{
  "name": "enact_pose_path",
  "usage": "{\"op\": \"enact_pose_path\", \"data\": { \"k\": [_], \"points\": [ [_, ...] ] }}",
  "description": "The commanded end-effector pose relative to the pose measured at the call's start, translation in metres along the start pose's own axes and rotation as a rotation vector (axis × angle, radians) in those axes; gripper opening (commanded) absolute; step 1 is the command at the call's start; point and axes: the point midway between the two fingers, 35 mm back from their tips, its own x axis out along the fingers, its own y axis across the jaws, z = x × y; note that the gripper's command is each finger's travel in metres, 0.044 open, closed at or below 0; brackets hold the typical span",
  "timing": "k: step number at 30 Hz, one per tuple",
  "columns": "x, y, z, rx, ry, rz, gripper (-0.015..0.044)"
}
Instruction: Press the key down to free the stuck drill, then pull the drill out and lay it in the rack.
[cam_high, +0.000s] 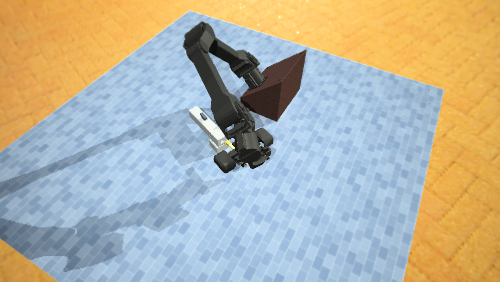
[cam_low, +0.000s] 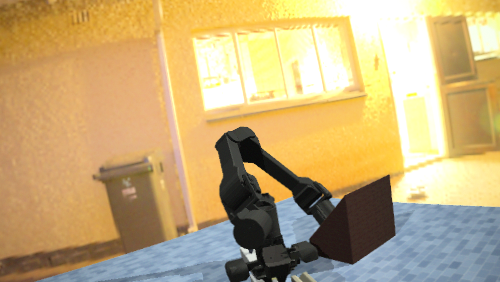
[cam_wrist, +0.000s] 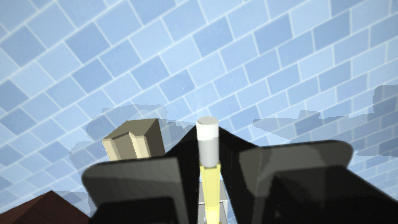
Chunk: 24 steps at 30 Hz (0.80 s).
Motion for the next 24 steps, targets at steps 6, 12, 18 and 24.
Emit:
{"op": "enact_pose_path", "data": {
  "k": [6,12,18,24],
  "points": [
    [-0.006,0.0,0.0,0.006,-0.004,0.001,0.0],
    [-0.009,0.0,0.0,0.006,-0.004,0.001,0.0],
    [-0.011,0.0,-0.001,0.006,-0.004,0.001,0.0],
    [-0.014,-0.001,-0.001,0.006,-0.004,0.001,0.0]
  ]
}}
